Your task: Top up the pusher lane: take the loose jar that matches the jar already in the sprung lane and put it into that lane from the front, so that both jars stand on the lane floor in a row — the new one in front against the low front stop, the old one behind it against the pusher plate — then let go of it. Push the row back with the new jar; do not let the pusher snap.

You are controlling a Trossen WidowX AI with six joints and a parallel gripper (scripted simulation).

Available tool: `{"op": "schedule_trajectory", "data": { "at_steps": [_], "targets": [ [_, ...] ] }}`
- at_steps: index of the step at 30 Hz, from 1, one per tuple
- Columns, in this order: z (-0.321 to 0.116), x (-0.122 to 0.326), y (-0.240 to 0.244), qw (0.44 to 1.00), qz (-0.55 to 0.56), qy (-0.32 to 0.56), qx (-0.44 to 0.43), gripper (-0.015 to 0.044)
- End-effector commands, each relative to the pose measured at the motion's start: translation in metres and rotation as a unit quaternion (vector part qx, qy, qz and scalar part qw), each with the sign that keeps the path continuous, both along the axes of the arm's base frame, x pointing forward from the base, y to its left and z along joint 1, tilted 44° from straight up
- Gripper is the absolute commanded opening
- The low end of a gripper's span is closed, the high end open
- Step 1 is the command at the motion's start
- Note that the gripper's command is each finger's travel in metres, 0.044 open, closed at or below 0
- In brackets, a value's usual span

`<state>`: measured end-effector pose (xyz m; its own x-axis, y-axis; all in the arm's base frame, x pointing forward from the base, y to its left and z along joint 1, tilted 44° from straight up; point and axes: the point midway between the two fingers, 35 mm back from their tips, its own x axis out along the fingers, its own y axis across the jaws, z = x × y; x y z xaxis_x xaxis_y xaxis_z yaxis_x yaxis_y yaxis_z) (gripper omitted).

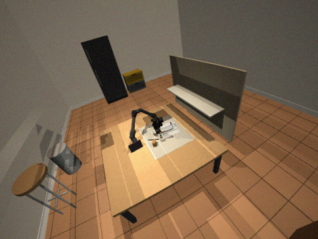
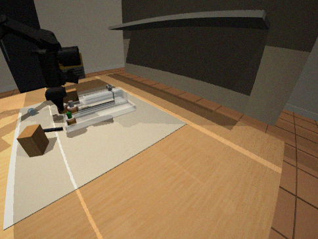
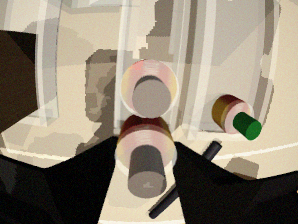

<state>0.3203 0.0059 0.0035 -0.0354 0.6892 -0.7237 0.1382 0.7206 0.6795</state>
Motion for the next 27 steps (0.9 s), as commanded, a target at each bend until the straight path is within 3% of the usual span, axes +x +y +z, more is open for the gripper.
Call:
{"op": "schedule_trajectory", "data": {
  "at_steps": [1, 27],
  "targets": [
    [0.0042, 0.0098, -0.0029, 1.000, -0.005, -0.014, 0.000, 0.0000],
    [0.0055, 0.0188, -0.0045, 1.000, -0.005, -0.014, 0.000, 0.0000]
  ]
}}
